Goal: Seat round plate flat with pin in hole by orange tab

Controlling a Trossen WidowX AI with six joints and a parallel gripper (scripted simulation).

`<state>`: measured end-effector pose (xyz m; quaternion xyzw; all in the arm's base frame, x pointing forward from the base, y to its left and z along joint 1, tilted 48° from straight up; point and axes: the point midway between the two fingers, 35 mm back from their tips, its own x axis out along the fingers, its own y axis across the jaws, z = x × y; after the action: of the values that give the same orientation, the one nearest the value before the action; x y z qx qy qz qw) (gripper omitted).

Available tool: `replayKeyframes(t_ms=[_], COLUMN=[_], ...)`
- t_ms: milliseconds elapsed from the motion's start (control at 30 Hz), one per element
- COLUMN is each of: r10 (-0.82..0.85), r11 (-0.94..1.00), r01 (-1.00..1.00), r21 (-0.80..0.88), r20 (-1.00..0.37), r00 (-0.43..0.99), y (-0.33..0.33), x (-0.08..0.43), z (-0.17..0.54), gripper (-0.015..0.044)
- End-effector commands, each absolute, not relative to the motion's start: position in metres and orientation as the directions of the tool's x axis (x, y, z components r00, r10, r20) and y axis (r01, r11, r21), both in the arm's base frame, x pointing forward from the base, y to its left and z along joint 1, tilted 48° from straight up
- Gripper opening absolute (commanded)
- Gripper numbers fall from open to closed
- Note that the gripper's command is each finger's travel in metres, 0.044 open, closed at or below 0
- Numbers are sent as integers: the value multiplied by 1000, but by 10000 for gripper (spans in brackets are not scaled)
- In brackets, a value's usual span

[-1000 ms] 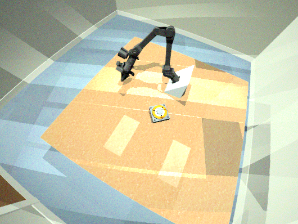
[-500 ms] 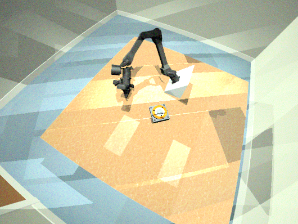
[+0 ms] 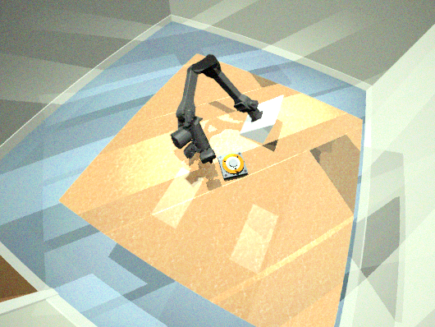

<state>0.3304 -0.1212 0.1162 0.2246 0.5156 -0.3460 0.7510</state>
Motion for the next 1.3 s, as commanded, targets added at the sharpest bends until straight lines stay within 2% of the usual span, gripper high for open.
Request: replayKeyframes(t_ms=[0,67,167,333,1267], r10=[-375,-451,-507,-714,-740], r11=[716,733,735,669,650], r01=[653,564,494,207,169], r21=[-246,-380,-463,-714,-741], r20=[-925,-892,-861,-695,-668], r00=[63,-15,-53,-87,-80], y=[-89,-71,-60,-17,-42], x=[338,340,341,345,339], z=[88,73,65,42,2], gripper=[0,0,0,0,0])
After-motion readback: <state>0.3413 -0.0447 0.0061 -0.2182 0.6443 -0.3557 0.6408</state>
